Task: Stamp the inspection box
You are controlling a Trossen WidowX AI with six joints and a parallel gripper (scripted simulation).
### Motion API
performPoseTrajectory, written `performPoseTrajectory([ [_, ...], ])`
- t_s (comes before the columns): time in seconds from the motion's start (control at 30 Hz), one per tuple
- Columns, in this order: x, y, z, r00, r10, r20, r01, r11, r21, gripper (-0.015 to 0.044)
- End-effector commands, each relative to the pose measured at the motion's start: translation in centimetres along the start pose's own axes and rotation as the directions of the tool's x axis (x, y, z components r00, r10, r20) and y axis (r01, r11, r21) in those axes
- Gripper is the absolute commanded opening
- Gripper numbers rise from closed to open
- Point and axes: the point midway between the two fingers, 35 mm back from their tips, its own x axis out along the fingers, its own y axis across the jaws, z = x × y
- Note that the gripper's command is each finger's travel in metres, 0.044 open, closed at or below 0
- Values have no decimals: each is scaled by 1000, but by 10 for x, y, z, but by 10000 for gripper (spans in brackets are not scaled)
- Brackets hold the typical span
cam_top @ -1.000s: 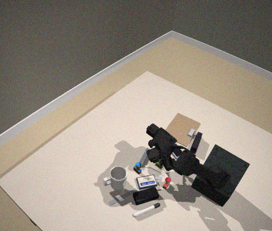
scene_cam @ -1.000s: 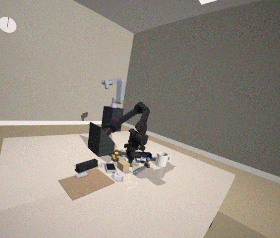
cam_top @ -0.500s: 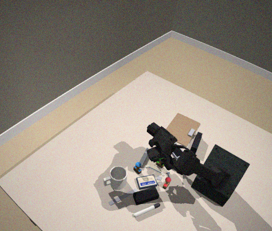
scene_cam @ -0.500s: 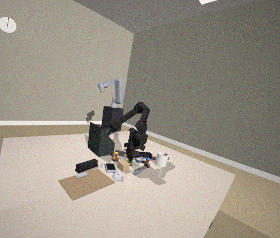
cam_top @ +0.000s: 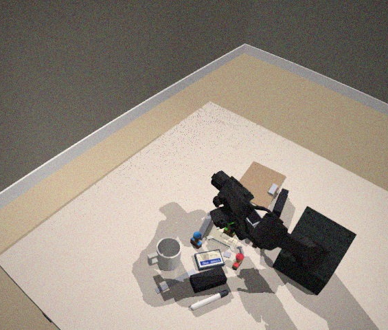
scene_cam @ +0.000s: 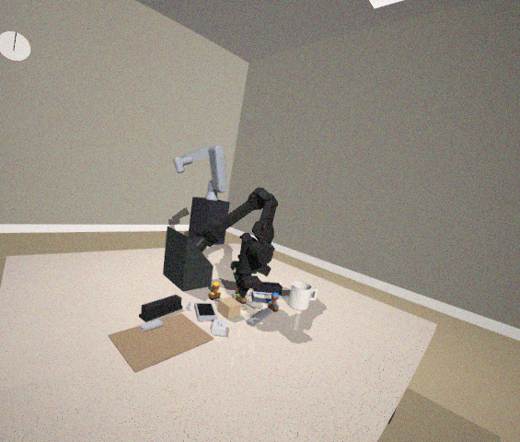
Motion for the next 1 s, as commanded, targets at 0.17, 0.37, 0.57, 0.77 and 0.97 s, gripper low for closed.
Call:
performPoseTrajectory([
  [0.17, -18, -2, 2, 1000, -10, -3, 10, 1000, -12, 0],
  [0.37, -27, -2, 2, 1000, -10, -3, 10, 1000, -12, 0],
  [0.57, -37, -1, 2, 1000, -10, -3, 10, 1000, -12, 0],
  [0.77, -47, 0, 2, 1000, -9, -3, 9, 1000, -12, 0],
  [0.97, -49, -7, 1, 1000, -10, -3, 10, 1000, -13, 0],
])
